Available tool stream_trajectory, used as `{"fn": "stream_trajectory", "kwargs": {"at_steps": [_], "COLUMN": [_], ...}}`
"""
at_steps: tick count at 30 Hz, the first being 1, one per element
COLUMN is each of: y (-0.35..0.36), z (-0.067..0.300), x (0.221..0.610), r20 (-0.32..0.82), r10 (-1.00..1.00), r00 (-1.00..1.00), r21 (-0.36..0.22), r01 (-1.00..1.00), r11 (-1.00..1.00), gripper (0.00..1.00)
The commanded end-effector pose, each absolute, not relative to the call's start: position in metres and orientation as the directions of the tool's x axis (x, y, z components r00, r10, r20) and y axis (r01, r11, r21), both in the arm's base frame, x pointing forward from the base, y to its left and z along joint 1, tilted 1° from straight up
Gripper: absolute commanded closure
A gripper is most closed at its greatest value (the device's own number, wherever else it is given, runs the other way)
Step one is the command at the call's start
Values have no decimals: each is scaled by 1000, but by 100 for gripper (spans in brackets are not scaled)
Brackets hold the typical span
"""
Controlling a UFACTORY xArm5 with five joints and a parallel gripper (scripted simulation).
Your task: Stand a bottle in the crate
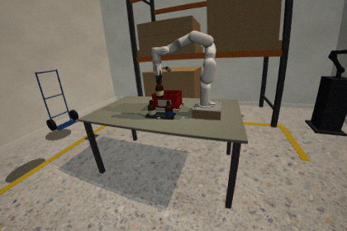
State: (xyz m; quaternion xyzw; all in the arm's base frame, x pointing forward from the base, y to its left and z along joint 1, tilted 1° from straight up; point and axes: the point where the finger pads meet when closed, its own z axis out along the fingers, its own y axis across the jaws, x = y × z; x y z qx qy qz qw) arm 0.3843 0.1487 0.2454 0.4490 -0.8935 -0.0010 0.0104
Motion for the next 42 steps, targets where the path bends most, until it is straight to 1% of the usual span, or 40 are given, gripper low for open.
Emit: {"fn": "stream_trajectory", "kwargs": {"at_steps": [1,42], "y": [144,77], "z": [247,247], "x": [384,374], "r20": [14,13], "r10": [-802,-802], "r00": [-597,-597], "r21": [9,12], "r01": [-802,-802], "r11": [597,597], "gripper": [100,100]}}
